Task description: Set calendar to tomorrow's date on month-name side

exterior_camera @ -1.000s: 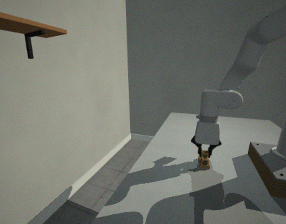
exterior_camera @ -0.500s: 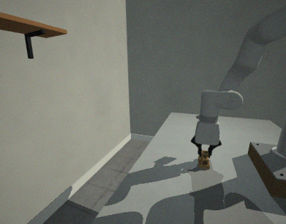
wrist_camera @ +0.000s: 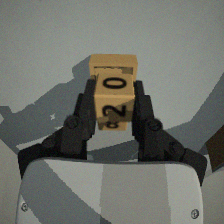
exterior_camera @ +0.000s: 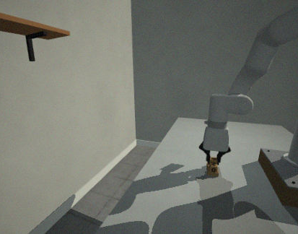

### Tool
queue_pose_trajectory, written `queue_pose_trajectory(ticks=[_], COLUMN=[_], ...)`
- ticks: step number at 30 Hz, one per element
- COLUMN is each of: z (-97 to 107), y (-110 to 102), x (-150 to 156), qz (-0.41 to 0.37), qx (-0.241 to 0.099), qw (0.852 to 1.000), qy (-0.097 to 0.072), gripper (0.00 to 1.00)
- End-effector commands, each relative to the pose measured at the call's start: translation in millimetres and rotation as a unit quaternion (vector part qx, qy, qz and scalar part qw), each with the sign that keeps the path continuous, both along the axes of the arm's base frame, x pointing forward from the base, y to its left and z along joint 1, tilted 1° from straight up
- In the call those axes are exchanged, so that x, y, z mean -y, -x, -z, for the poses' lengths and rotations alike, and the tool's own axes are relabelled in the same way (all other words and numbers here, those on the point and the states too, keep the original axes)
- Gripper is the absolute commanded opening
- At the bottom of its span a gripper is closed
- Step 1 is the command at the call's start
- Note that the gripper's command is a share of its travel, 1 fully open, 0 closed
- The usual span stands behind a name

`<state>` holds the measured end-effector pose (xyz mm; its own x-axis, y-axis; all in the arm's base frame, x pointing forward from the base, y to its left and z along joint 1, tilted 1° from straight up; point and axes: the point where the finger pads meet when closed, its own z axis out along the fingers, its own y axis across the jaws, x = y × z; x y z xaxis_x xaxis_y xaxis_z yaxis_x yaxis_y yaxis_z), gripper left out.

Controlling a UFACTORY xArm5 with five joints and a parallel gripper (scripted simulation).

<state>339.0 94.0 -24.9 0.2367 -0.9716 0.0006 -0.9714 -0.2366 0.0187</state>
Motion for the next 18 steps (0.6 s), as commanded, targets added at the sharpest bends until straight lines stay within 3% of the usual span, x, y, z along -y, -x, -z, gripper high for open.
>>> queue_pose_trajectory(ticks=[1,18], z=[-0.8,-0.8], y=[-1.5,-3.1], x=[-0.1,1.0], qz=[0.0,0.0], qx=[0.001,0.001], qw=[1.0,1.0], qy=[0.0,0.0], gripper=[0.29,0.29])
